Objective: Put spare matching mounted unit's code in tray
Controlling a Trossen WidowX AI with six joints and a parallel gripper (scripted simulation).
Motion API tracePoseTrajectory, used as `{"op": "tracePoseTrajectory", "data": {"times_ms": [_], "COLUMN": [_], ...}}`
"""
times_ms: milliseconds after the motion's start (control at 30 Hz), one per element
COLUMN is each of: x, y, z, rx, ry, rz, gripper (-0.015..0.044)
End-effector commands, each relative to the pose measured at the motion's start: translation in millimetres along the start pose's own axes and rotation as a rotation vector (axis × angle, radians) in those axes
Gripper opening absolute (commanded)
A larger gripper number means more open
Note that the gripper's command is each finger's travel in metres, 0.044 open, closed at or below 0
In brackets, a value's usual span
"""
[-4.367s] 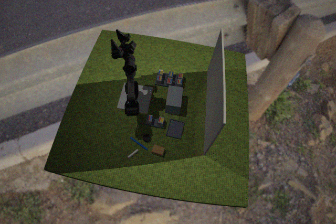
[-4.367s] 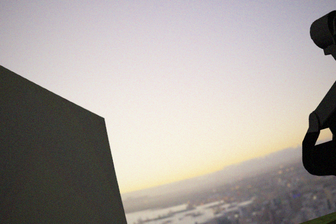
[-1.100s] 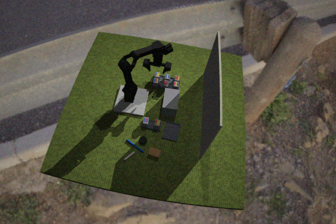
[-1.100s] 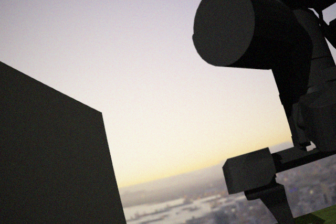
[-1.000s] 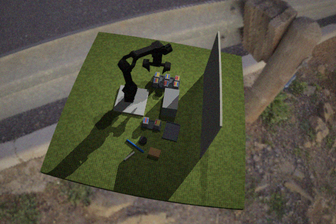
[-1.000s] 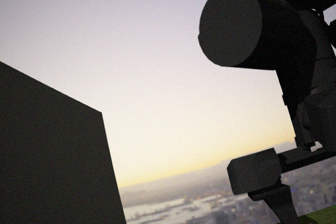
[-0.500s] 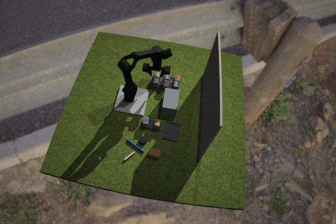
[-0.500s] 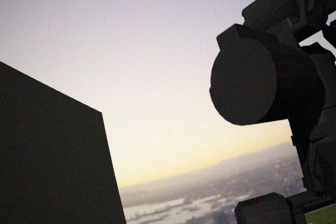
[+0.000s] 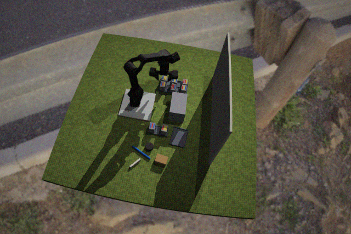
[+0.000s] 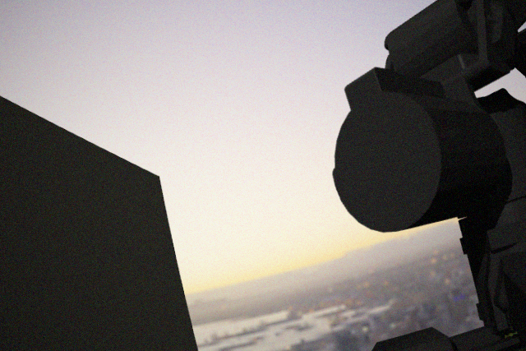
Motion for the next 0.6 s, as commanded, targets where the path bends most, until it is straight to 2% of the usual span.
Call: {"op": "tracePoseTrajectory", "data": {"times_ms": [0,567], "x": [0,1], "y": [9,37], "z": [0,-1], "rx": [0.007,0.006], "ry": [-0.004,-0.004], "rz": [0.007,0.007], "gripper": [0.03,0.03]}}
Point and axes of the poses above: the point midway between the two fingers, 35 mm back from their tips, its own y axis out along the fingers, its own z axis across the jaws, x = y × z, the point moved 6 cm from there along -y, back along the fingers, and after that the axes turned 10 degrees about y, right-handed, at the moved point
